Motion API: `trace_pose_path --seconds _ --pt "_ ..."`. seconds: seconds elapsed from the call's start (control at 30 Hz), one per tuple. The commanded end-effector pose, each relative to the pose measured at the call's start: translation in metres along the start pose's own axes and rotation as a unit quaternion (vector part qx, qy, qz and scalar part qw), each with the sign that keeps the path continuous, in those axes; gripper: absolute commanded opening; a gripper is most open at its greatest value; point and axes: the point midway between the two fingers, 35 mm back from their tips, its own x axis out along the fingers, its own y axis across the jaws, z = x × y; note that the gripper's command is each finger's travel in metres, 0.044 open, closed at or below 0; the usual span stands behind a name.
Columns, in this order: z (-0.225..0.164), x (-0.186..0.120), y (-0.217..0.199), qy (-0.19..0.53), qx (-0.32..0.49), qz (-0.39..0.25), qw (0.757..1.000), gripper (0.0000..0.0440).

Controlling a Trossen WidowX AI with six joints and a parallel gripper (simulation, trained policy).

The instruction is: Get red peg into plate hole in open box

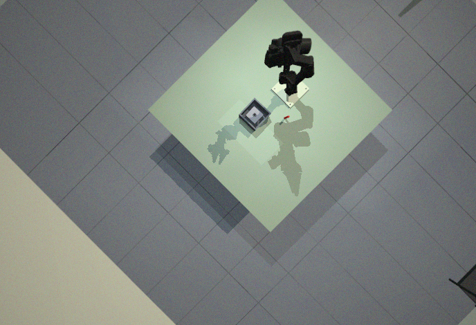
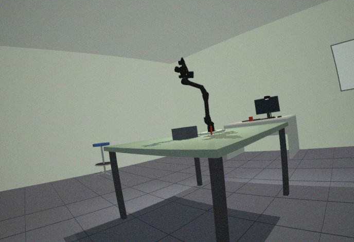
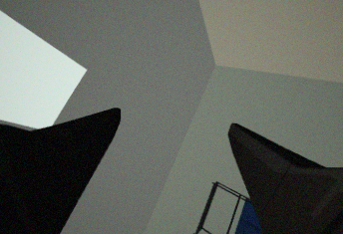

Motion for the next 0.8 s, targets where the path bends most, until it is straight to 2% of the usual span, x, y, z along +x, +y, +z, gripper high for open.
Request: trace_pose_path --seconds 0.0,0.03,0.37,0.57,0.77 --pt "-0.001 0.001 0.0 0.004 0.014 0.007 1.0 0.0426" --pt "-0.002 0.001 0.001 0.006 0.03 0.013 0.999 0.044" --pt "0.002 0.01 -0.001 0.02 0.197 0.056 0.979 0.044" --pt "0.008 0.014 -0.003 0.025 0.295 0.078 0.952 0.044" --pt "0.014 0.017 -0.007 0.029 0.39 0.099 0.915 0.044"
